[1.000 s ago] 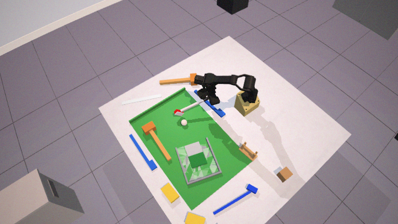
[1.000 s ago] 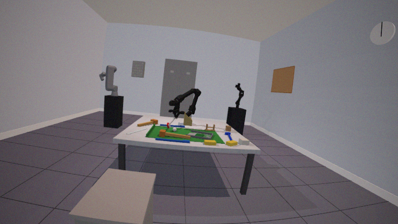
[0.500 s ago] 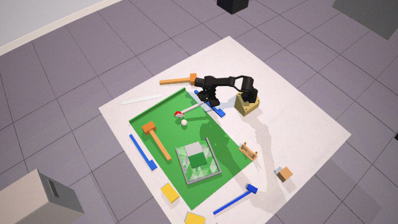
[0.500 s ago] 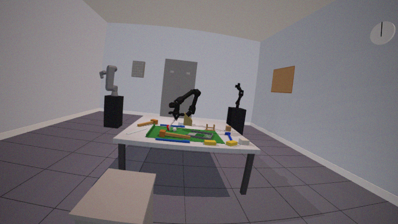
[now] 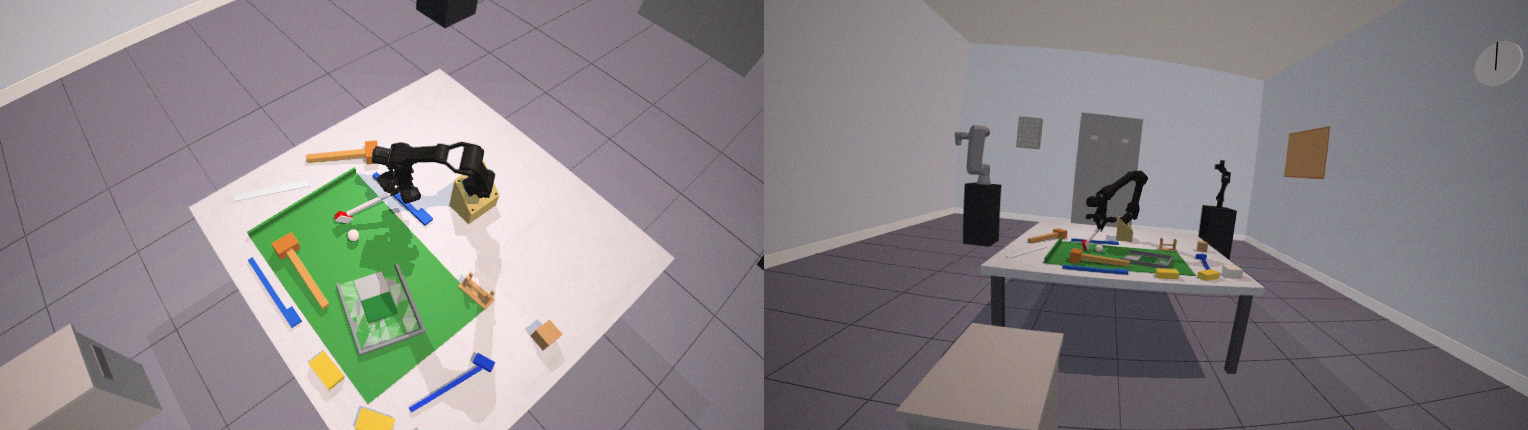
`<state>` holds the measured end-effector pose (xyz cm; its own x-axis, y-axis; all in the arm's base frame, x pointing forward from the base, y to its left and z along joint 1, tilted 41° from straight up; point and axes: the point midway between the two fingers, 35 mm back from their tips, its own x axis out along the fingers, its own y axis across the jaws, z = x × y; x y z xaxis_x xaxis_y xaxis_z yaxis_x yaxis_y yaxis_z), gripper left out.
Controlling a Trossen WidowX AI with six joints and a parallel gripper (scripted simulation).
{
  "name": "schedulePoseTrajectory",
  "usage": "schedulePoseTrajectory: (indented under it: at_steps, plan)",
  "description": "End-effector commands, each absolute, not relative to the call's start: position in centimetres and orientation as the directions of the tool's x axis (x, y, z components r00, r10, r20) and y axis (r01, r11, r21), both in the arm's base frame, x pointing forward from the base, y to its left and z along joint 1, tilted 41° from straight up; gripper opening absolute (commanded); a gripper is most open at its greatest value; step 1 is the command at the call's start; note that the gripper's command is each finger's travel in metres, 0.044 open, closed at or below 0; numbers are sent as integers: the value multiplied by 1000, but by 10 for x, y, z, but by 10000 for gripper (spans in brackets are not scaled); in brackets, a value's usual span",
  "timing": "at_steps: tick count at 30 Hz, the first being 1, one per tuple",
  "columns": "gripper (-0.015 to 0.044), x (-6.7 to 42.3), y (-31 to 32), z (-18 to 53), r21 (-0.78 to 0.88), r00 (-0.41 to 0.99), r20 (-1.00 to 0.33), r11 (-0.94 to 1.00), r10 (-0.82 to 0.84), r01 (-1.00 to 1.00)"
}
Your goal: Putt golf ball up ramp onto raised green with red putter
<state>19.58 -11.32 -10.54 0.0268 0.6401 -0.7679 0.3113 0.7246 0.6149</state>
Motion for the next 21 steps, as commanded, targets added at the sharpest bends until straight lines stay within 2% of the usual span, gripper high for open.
schedulePoseTrajectory:
  at_steps: [1,11,16,21]
  plan:
    - [0,192,-125,-115,612,36,-772,727,635,312]
    - [0,196,-119,-109,611,33,-771,723,636,321]
    - [0,226,-69,-63,607,37,-775,728,631,319]
    - [0,235,-26,-32,619,37,-766,721,642,312]
